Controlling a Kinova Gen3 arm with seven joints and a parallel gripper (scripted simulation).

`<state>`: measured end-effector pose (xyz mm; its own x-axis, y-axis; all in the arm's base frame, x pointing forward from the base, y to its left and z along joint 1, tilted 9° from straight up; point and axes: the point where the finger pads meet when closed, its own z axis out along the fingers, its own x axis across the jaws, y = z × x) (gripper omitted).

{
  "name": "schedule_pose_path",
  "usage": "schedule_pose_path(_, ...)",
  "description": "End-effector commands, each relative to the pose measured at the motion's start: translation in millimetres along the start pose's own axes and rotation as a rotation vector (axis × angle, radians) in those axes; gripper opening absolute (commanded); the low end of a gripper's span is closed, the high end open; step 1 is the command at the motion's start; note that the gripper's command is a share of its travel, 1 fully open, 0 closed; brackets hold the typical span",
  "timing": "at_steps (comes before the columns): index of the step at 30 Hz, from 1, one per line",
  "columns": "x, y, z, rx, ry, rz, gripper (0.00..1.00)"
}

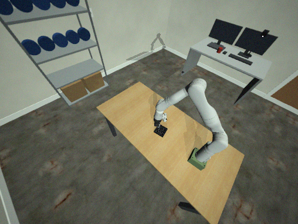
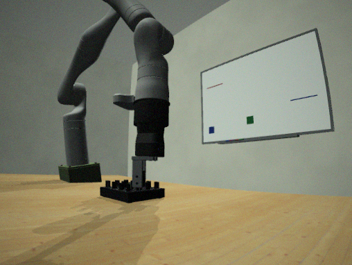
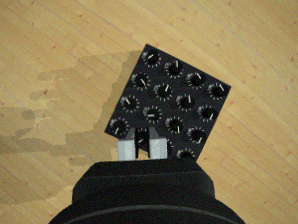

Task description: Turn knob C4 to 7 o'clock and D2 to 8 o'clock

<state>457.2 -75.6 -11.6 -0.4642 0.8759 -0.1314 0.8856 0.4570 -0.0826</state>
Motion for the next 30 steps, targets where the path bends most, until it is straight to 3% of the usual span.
schedule_pose_path(1,-0.4,0.6,-0.9,-0.004,0.002,-0.044,0.30)
schedule_pose_path(30,-0.3,0.6,-0.9,-0.005,0.001,-0.665,0.30)
